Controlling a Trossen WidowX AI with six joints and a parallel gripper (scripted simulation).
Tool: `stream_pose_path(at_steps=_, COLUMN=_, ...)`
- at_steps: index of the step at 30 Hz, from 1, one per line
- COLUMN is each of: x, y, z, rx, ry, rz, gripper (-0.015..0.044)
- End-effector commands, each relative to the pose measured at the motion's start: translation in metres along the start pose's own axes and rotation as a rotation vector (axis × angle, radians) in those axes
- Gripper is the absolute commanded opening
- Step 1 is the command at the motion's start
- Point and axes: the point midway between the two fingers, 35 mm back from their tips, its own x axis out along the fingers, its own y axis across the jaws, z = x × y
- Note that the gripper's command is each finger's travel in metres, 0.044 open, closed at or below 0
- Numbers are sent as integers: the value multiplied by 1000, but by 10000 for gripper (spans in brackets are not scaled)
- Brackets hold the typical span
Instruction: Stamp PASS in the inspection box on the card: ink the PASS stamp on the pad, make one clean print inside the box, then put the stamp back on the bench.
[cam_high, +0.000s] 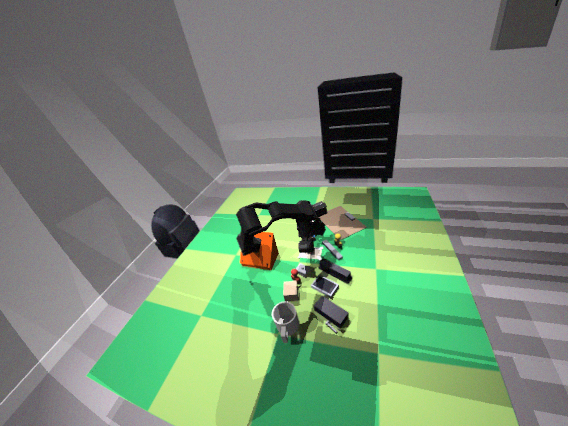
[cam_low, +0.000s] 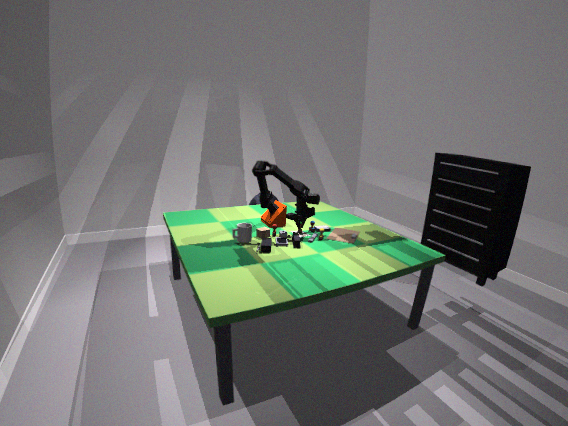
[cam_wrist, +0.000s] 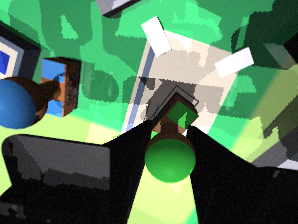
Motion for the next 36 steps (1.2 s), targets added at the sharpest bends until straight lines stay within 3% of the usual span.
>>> stream_pose_path(at_steps=1, x=1, y=0, z=0, rx=-5, ry=-3, rz=-3, gripper=0)
stream_pose_path(at_steps=36, x=5, y=0, z=0, rx=-5, ry=-3, rz=-3, gripper=0)
